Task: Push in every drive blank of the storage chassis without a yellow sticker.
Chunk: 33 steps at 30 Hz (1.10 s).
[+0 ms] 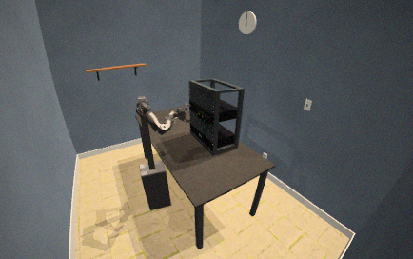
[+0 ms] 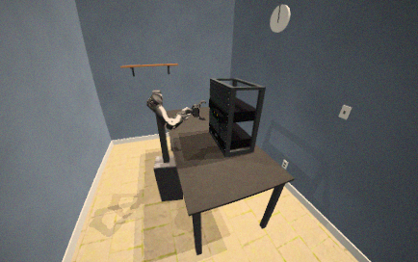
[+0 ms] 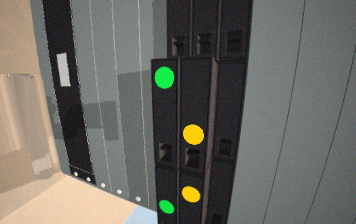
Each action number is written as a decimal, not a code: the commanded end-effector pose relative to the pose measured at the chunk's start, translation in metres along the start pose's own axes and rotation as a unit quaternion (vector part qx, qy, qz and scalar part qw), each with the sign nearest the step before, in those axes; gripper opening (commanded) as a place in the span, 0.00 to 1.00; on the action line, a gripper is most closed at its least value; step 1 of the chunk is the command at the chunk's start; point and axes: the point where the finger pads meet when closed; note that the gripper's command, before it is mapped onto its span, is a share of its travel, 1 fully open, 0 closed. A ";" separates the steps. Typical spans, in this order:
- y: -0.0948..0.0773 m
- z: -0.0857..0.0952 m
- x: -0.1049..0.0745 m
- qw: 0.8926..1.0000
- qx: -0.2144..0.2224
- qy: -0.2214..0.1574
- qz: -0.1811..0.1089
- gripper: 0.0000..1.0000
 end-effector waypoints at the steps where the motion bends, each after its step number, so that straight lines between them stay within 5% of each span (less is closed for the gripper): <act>1: 0.001 -0.001 0.001 1.000 -0.002 0.004 0.002 1.00; 33: 0.003 0.000 0.005 1.000 -0.002 0.003 0.002 1.00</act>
Point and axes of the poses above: the point where the finger pads meet when closed, its own x axis out along the fingers, its own z axis across the jaws, y = z × x, and after that the axes turned 3 degrees about x, right-handed
